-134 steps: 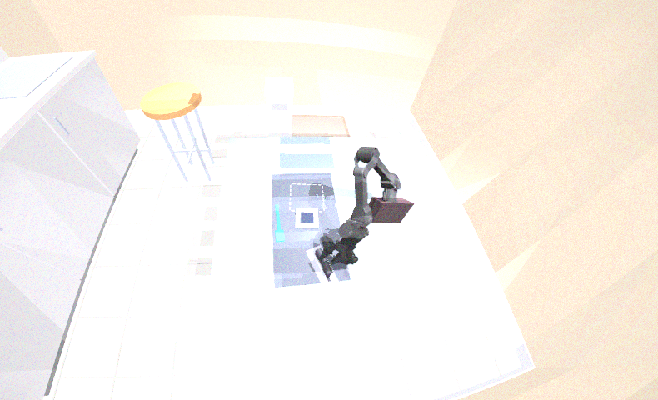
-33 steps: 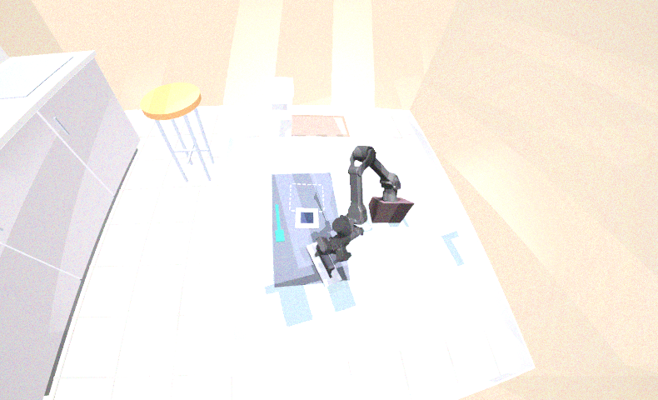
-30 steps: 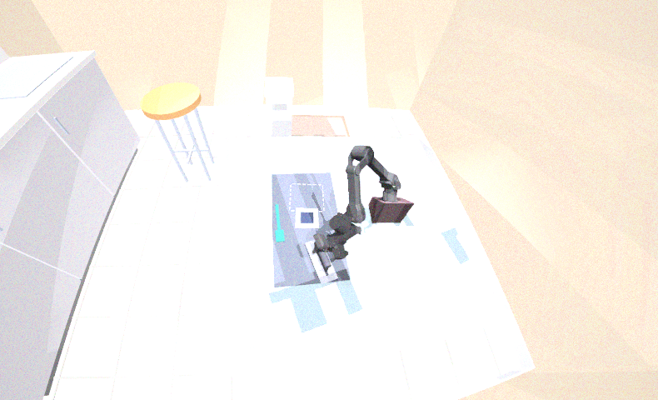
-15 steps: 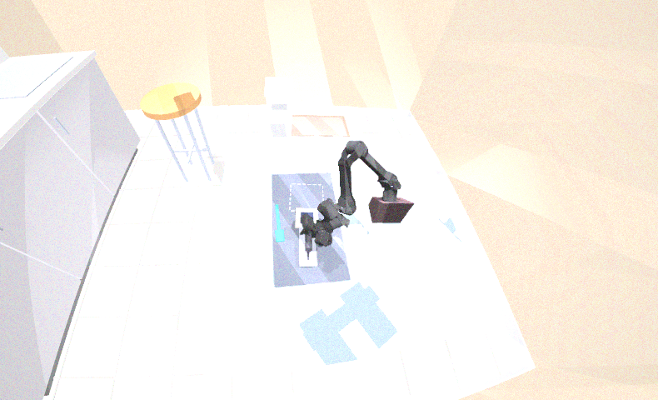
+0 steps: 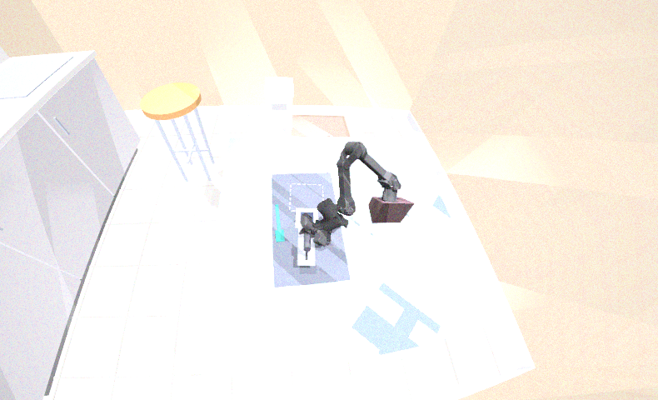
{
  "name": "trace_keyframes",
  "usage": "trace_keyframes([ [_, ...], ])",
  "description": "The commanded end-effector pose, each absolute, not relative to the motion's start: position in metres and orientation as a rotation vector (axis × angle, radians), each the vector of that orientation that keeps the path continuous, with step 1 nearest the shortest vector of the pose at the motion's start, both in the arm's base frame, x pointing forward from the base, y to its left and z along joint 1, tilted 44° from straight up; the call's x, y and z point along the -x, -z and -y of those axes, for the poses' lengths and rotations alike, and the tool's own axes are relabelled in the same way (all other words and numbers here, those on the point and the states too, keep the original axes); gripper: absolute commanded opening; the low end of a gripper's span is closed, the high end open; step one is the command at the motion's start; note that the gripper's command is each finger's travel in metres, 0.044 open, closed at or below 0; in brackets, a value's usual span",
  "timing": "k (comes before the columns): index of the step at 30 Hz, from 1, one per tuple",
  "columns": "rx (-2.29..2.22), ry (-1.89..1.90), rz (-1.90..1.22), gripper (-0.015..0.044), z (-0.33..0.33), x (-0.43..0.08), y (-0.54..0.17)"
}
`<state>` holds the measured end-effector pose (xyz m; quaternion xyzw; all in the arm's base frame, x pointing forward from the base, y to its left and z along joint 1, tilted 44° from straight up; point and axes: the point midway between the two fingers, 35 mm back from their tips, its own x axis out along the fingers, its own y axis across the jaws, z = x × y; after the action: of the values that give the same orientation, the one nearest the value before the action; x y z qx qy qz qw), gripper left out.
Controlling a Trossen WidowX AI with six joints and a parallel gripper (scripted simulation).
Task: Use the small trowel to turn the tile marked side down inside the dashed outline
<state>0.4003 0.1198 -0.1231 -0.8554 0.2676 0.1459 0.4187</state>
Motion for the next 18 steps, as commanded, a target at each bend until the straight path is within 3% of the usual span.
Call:
trace_keyframes([
  [1,2.149,-0.378,-0.66,0.0,-0.119,-0.399,0.13],
  [18,2.154,-0.378,-0.659,0.0,-0.104,-0.4,0.146],
])
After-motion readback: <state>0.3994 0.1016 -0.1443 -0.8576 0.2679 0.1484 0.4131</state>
